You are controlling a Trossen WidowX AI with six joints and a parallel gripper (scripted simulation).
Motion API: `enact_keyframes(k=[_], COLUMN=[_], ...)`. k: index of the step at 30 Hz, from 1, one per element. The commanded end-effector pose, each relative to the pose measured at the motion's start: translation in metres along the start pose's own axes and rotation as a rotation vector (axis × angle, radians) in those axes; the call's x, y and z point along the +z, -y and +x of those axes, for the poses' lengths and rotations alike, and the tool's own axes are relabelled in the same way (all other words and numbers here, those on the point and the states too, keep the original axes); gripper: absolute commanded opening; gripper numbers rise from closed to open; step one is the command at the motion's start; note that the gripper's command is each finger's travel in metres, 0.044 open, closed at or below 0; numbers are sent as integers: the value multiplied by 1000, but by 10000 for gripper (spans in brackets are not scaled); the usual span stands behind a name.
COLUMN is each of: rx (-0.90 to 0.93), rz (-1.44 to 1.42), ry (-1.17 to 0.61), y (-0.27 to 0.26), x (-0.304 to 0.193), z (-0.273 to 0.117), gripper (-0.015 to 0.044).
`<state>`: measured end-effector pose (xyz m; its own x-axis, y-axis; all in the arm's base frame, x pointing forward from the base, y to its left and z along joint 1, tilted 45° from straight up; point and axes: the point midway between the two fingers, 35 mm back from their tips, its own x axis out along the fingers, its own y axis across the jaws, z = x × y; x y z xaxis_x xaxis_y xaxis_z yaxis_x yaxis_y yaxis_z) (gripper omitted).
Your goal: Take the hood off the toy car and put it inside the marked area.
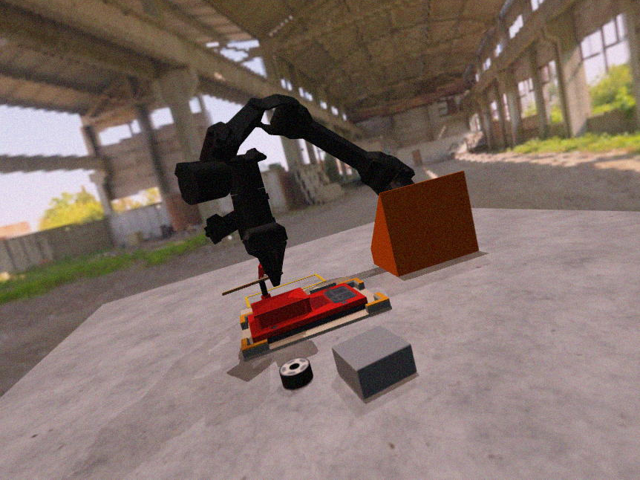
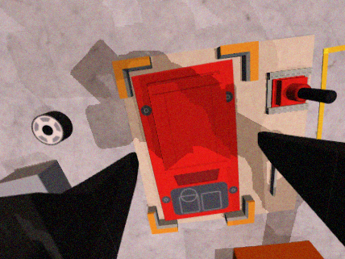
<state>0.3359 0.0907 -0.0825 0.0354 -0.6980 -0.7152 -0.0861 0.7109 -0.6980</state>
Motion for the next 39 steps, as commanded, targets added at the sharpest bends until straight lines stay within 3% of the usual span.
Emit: enact_keyframes(k=[1, 39], rx=[-4, -6], rz=[-3, -3], ry=[3, 3], y=[0, 2], x=[0, -1], z=[4, 34], gripper=[440, 440])
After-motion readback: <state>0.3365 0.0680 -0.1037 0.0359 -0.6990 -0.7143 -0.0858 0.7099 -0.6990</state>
